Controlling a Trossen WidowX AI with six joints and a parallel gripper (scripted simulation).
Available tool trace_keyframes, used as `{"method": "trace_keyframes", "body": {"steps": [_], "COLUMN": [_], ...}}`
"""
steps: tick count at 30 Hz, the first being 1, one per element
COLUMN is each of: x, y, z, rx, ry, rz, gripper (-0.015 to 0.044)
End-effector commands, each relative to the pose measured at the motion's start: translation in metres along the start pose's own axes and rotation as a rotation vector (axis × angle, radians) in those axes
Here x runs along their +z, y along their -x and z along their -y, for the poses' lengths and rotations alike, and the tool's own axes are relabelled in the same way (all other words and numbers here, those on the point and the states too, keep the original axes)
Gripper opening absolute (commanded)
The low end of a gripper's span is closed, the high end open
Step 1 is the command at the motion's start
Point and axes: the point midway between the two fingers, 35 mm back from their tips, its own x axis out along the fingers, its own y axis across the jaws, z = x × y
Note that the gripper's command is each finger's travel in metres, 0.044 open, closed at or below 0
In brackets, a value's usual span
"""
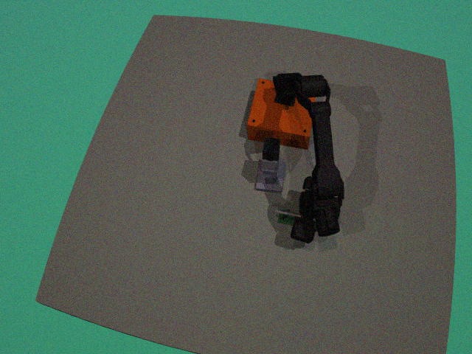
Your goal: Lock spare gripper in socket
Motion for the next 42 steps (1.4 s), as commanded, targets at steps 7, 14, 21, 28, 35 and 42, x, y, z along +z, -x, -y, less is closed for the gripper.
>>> {"method": "trace_keyframes", "body": {"steps": [7, 14, 21, 28, 35, 42], "x": [0.003, 0.003, 0.003, 0.003, 0.0, -0.007], "y": [-0.017, -0.017, -0.017, -0.017, -0.004, 0.025], "z": [-0.002, -0.002, -0.002, -0.002, -0.001, 0.0], "rx": [0.005, 0.005, 0.005, 0.005, 0.005, 0.005], "ry": [0.006, 0.006, 0.006, 0.006, 0.006, 0.006], "rz": [-0.008, -0.008, -0.008, -0.008, -0.008, -0.008], "gripper": [0.018, 0.0154, 0.0, 0.0, 0.0, 0.0]}}
